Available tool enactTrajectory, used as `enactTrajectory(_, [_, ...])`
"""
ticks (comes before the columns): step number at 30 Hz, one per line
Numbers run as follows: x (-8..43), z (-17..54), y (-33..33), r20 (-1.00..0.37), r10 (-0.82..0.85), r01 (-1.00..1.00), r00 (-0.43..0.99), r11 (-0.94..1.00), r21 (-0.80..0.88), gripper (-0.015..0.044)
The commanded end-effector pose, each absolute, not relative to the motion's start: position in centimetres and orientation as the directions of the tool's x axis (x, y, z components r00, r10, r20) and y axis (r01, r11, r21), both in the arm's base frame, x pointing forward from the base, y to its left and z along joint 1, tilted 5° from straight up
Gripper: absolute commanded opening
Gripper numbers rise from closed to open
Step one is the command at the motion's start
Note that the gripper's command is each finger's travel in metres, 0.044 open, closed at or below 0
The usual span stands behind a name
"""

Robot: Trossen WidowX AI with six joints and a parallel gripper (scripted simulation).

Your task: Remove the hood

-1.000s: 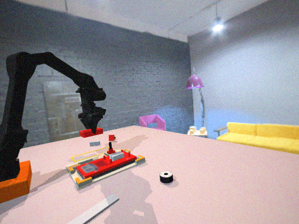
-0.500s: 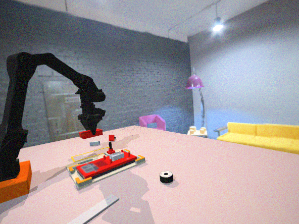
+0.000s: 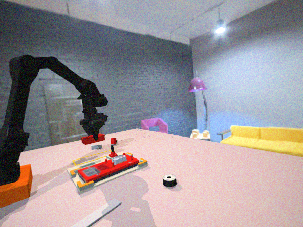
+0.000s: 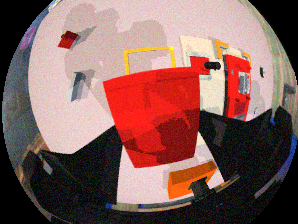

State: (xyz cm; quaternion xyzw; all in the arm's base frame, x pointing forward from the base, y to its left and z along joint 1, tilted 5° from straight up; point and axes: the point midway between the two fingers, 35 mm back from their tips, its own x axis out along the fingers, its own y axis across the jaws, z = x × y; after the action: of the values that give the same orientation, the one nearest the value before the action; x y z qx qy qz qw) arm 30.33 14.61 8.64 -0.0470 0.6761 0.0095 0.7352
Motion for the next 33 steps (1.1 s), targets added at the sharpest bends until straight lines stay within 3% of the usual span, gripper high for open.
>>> enactTrajectory(1, [30.2, 8.0, 14.5, -0.995, -0.056, -0.077, 0.078, 0.995, -0.062, 0.0000])
enactTrajectory(33, [30.4, 5.5, 14.3, -0.995, -0.056, -0.077, 0.078, 0.995, -0.062, 0.0000])
